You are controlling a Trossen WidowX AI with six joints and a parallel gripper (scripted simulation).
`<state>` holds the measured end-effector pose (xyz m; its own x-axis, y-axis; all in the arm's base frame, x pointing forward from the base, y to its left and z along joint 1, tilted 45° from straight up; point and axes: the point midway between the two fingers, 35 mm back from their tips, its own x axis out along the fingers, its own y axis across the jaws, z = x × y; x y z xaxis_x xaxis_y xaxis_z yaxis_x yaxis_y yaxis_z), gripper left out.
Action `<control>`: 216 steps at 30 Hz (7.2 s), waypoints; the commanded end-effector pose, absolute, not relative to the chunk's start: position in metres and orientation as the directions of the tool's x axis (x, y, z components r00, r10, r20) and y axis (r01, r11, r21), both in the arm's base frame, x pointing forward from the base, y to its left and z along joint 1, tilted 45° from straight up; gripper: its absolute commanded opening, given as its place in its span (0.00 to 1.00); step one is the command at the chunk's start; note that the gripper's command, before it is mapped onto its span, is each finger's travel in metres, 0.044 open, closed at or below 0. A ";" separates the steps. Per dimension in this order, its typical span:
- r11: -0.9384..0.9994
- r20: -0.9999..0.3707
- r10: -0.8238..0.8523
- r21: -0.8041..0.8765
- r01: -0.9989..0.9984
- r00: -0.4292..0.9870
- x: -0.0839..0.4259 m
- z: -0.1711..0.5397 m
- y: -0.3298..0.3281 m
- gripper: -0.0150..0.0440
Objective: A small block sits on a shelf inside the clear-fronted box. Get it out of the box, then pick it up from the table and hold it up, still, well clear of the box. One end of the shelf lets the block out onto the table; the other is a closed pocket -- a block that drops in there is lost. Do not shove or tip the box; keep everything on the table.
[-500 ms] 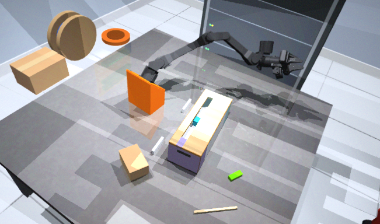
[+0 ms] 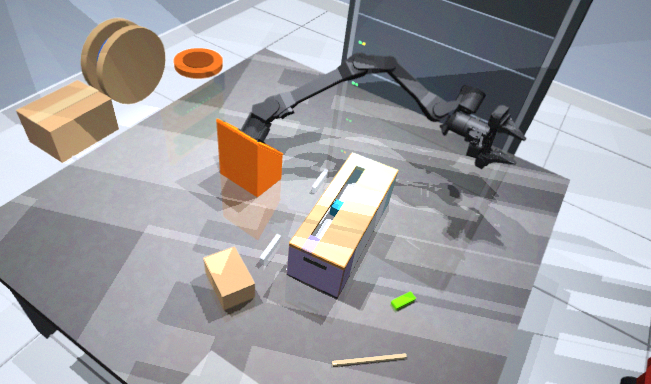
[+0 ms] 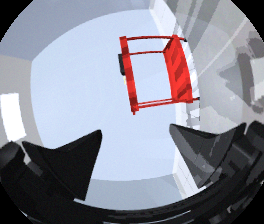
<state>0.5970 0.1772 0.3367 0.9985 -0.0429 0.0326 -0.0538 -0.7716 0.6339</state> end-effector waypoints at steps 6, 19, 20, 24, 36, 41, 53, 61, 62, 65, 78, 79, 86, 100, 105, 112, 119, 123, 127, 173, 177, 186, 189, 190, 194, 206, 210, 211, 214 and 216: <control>-0.377 -0.383 -0.039 0.861 0.341 0.923 0.614 0.204 0.089 0.93; 0.005 -0.859 0.037 0.511 0.859 0.511 0.535 0.044 -0.029 0.93; 0.030 -0.884 0.056 0.467 0.884 0.465 0.524 0.034 -0.036 0.93; 0.121 -0.948 0.157 0.297 0.947 0.277 0.474 0.000 -0.062 0.93; 0.296 -0.726 0.681 0.155 0.943 -0.095 0.321 -0.025 -0.077 0.93; 0.160 -0.454 0.888 0.151 0.976 -0.075 0.276 -0.008 -0.070 0.93; 0.160 -0.454 0.888 0.151 0.976 -0.075 0.277 -0.009 -0.069 0.93; 0.160 -0.455 0.888 0.151 0.976 -0.075 0.279 -0.018 -0.063 0.93; 0.160 -0.455 0.887 0.151 0.976 -0.075 0.279 -0.019 -0.062 0.93; 0.159 -0.455 0.887 0.151 0.976 -0.075 0.280 -0.023 -0.059 0.93; 0.159 -0.455 0.887 0.151 0.976 -0.074 0.284 -0.039 -0.045 0.93; 0.159 -0.455 0.887 0.152 0.976 -0.074 0.284 -0.040 -0.044 0.93; 0.159 -0.454 0.888 0.152 0.975 -0.074 0.285 -0.049 -0.036 0.93; 0.159 -0.451 0.889 0.153 0.975 -0.075 0.287 -0.066 -0.021 0.93; 0.162 -0.460 0.885 0.164 0.973 -0.070 0.289 -0.063 -0.025 0.93; 0.163 -0.458 0.886 0.163 0.973 -0.071 0.286 -0.056 -0.016 0.93; 0.162 -0.458 0.886 0.162 0.973 -0.072 0.284 -0.050 -0.009 0.93; 0.162 -0.457 0.886 0.162 0.973 -0.072 0.282 -0.046 -0.005 0.93; 0.162 -0.457 0.886 0.162 0.973 -0.072 0.281 -0.042 -0.001 0.93; 0.162 -0.454 0.888 0.161 0.974 -0.073 0.266 0.004 0.047 0.93; 0.162 -0.453 0.888 0.161 0.974 -0.073 0.265 0.008 0.051 0.93; 0.162 -0.453 0.889 0.160 0.974 -0.073 0.262 0.017 0.060 0.93; 0.162 -0.453 0.889 0.160 0.974 -0.073 0.261 0.020 0.063 0.93; 0.162 -0.453 0.889 0.160 0.974 -0.073 0.261 0.021 0.064 0.93; 0.162 -0.452 0.889 0.160 0.974 -0.073 0.259 0.025 0.069 0.93; 0.161 -0.451 0.889 0.160 0.974 -0.073 0.255 0.038 0.082 0.93; 0.161 -0.451 0.889 0.160 0.974 -0.073 0.254 0.042 0.086 0.93; 0.161 -0.451 0.889 0.160 0.974 -0.073 0.254 0.043 0.088 0.93; 0.161 -0.451 0.889 0.160 0.974 -0.073 0.253 0.045 0.089 0.93; 0.161 -0.452 0.889 0.160 0.974 -0.073 0.254 0.046 0.087 0.93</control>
